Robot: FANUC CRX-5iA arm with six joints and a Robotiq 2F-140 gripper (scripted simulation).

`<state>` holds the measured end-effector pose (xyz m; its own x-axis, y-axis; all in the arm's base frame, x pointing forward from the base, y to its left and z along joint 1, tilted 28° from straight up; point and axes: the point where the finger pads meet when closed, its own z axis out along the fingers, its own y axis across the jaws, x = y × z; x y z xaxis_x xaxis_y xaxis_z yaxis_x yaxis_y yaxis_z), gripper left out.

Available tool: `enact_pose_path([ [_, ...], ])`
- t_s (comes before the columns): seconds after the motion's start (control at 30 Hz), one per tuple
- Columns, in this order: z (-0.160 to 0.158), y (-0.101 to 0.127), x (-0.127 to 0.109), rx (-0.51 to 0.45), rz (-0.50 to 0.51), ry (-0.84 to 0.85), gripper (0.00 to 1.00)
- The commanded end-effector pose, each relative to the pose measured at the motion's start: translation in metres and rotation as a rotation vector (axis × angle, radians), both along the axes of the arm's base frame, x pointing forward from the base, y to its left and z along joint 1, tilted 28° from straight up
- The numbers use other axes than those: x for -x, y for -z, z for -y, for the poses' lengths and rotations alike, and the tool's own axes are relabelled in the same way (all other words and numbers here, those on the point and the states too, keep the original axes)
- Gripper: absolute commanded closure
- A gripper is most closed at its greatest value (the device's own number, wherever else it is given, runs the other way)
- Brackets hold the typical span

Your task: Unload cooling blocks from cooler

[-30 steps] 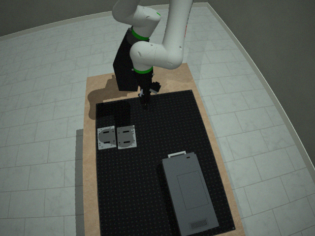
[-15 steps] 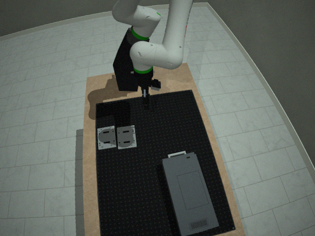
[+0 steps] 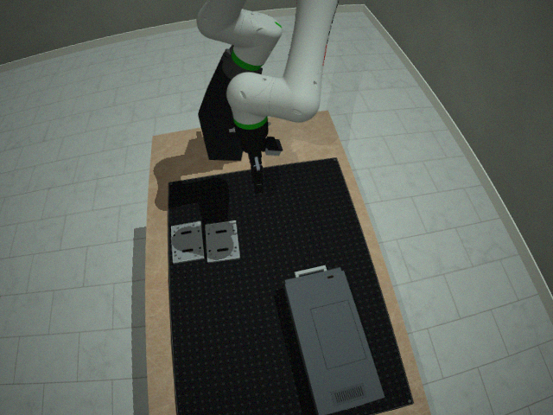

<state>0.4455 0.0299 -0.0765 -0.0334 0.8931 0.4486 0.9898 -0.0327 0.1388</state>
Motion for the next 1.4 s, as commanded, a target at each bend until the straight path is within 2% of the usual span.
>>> enact_pose_path([
  [0.0,0.001,0.0,-0.001,0.0,0.002,-0.001,0.66],
  [0.4,-0.004,0.0,-0.007,0.0,0.002,-0.001,0.66],
  [1.37,-0.062,0.009,-0.098,0.0,0.002,-0.001,0.66],
])
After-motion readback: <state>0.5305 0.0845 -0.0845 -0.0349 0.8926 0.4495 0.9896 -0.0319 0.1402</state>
